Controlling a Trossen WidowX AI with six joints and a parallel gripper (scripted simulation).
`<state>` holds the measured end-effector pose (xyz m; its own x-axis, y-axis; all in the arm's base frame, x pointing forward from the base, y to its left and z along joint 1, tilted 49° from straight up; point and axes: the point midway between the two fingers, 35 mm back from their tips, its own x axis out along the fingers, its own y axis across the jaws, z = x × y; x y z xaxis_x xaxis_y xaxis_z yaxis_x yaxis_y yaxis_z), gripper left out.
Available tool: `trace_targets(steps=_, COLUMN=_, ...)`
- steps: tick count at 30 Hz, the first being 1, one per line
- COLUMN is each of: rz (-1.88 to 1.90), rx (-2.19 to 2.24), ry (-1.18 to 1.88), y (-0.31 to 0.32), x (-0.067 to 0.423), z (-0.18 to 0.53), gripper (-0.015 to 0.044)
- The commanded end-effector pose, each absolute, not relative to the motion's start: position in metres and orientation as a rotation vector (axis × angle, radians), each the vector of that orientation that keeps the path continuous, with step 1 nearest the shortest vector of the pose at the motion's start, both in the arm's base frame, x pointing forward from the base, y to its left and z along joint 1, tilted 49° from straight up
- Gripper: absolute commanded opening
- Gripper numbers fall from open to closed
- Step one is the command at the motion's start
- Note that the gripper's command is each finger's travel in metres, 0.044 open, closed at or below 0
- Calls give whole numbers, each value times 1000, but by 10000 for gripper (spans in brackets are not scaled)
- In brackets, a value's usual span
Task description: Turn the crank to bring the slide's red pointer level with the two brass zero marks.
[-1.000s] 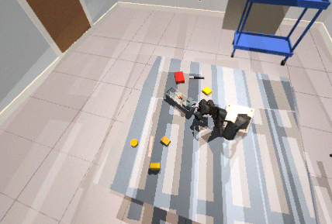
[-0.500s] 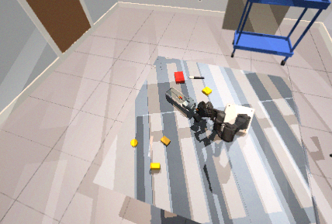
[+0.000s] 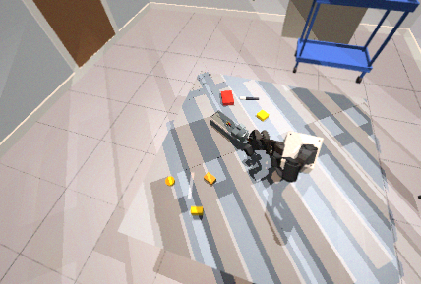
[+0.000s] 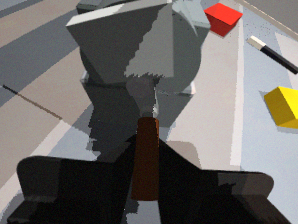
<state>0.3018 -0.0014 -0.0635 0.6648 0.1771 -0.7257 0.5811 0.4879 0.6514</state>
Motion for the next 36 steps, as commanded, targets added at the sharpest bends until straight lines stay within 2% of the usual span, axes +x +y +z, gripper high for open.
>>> trace_targets(steps=1, rz=-257, rx=1061, ry=840, y=5, x=307, z=-59, gripper=0)
trace_targets(steps=36, rz=-257, rx=1061, ry=840, y=8, x=312, z=-53, gripper=0)
